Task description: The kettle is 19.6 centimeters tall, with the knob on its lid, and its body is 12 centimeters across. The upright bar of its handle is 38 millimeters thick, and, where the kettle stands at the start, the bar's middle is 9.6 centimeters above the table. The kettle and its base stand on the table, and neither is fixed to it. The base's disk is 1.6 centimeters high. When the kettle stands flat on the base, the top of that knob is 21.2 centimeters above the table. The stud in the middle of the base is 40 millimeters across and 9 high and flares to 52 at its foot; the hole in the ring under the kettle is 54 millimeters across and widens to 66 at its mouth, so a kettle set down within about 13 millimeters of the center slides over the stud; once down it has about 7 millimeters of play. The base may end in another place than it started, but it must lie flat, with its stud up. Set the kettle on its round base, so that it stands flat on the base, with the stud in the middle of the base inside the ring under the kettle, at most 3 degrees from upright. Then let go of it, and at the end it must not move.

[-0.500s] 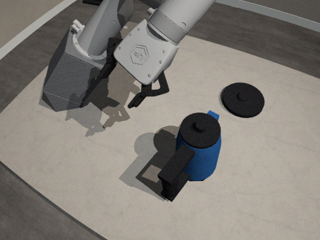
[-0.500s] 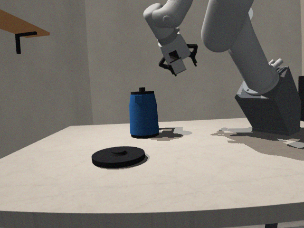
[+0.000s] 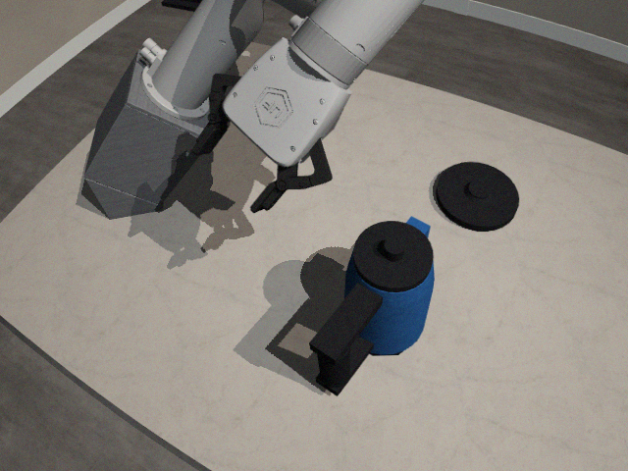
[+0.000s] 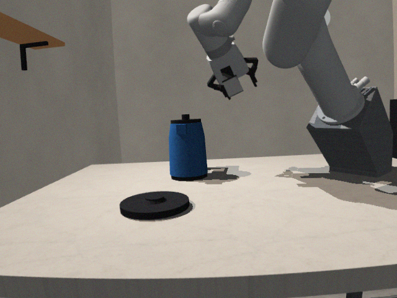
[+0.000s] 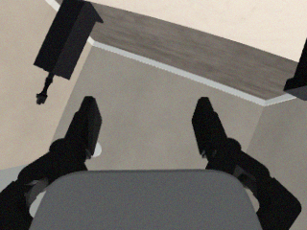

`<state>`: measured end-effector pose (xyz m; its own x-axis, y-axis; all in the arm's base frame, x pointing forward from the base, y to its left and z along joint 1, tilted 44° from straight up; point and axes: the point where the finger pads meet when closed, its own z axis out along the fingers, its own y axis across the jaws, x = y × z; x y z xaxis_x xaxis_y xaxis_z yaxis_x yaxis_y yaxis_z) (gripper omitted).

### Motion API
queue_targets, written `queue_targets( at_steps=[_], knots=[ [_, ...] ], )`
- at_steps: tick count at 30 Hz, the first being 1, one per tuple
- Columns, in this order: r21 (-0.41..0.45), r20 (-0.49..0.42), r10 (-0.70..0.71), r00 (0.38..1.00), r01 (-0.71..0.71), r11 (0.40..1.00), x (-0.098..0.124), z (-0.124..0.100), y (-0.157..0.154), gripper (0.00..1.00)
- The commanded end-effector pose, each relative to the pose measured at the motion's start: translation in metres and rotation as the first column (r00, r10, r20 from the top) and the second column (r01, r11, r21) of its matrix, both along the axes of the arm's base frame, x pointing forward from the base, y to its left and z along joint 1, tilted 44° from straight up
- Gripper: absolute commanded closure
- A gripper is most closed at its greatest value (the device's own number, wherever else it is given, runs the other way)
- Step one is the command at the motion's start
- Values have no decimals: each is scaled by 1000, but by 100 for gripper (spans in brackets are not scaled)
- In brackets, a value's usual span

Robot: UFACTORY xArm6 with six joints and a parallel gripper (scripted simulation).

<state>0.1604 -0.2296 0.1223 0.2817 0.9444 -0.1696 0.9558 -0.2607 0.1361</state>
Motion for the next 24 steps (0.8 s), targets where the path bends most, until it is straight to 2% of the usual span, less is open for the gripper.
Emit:
queue_targets(
  at_steps=[1,2,3,10,24],
  knots=[
    [-2,1,0,1000,0,1000,0,1,-1,0],
    [-2,1,0,1000,0,1000,0,1,-1,0],
    [-2,1,0,1000,0,1000,0,1,-1,19],
    [-2,1,0,1000,0,1000,-4,6,-3,19],
    [-2,1,0,1000,0,1000,-31,38,-19,19]
  ],
)
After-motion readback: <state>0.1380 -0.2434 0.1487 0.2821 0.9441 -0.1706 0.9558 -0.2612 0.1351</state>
